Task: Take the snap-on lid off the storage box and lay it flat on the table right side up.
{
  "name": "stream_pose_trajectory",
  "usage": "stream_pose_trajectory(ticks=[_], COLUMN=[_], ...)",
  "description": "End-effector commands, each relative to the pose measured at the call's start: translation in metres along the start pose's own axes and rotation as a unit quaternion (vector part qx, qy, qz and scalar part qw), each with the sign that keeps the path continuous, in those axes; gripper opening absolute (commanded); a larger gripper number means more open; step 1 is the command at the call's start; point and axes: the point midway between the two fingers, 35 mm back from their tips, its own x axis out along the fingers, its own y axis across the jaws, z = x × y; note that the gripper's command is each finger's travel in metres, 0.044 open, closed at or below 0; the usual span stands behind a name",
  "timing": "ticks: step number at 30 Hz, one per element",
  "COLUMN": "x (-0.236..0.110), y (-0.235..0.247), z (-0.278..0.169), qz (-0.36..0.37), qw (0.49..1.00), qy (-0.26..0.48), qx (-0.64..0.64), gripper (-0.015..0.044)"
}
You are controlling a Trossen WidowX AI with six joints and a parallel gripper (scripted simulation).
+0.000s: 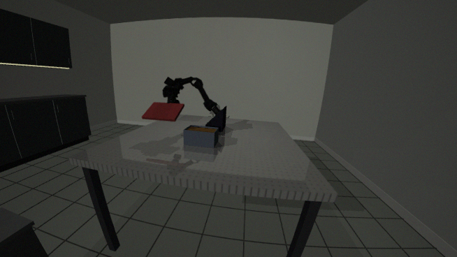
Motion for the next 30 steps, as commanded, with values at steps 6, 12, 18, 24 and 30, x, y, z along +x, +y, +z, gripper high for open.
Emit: stream_pose_trajectory(ticks=[6,12,18,24,30], x=[0.002,0.007,0.010,0.013,0.016], y=[-0.002,-0.008,-0.011,-0.015,-0.018], z=[-0.002,-0.004,-0.004,-0.004,-0.004], qz=[0.007,0.007,0.007,0.007,0.007], qw=[1.000,1.000,1.000,1.000,1.000], qy=[0.005,0.004,0.004,0.004,0.004], qx=[-0.003,-0.003,-0.003,-0.003,-0.003], gripper=[0.0000,0.0000,0.0000,0.0000,0.0000])
